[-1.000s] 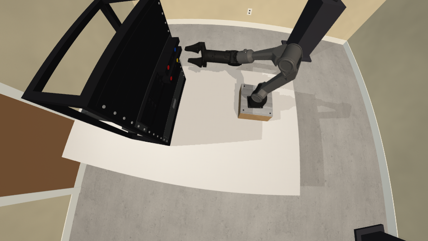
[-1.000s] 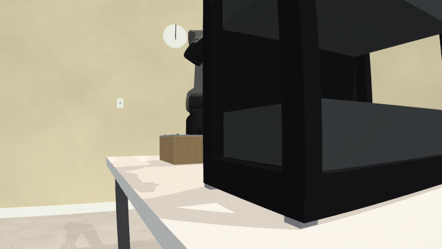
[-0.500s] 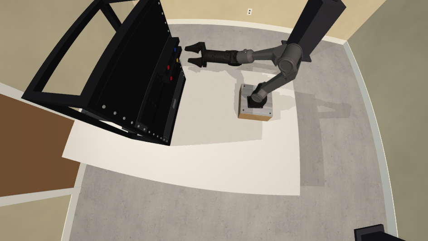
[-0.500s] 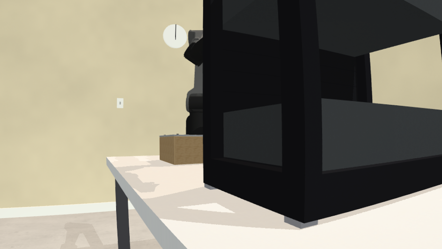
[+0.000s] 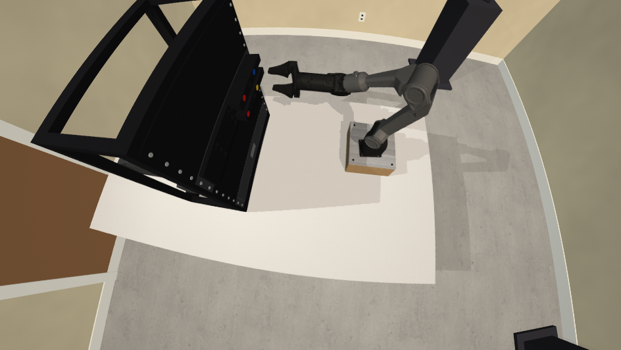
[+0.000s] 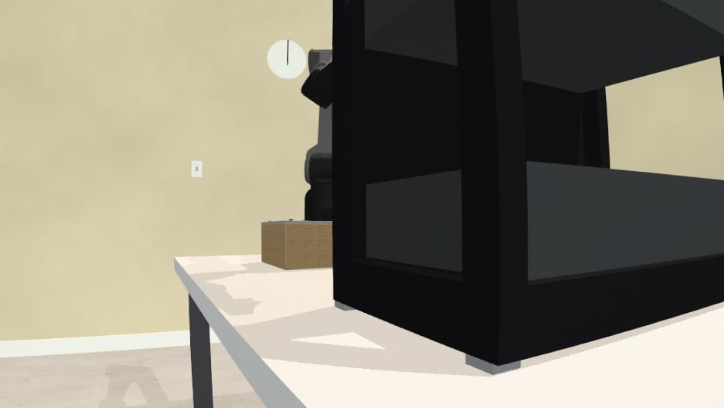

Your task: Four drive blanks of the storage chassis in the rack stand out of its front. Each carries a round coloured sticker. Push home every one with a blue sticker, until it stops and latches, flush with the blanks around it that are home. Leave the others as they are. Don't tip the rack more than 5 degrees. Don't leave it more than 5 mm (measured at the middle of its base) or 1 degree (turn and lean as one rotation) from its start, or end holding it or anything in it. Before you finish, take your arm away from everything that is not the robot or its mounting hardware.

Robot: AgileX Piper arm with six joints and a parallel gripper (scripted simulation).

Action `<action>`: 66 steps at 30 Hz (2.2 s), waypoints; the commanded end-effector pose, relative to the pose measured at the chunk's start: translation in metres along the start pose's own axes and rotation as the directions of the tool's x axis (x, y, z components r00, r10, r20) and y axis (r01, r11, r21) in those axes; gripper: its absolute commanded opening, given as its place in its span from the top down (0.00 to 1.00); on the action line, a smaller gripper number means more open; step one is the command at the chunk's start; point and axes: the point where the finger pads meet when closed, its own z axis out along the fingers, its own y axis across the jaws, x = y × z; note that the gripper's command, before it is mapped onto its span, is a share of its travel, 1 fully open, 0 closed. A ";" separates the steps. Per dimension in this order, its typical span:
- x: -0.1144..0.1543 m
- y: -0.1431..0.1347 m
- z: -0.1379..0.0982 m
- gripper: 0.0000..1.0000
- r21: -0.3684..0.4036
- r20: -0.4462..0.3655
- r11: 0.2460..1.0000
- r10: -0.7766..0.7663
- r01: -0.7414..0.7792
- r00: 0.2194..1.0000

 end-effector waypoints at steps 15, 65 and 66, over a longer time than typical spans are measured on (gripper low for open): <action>0.000 -0.001 0.001 1.00 0.002 0.001 1.000 0.000 0.000 1.000; 0.019 -0.031 0.038 1.00 0.002 0.001 1.000 0.000 0.000 1.000; 0.019 -0.031 0.041 1.00 0.002 0.001 1.000 0.000 0.000 1.000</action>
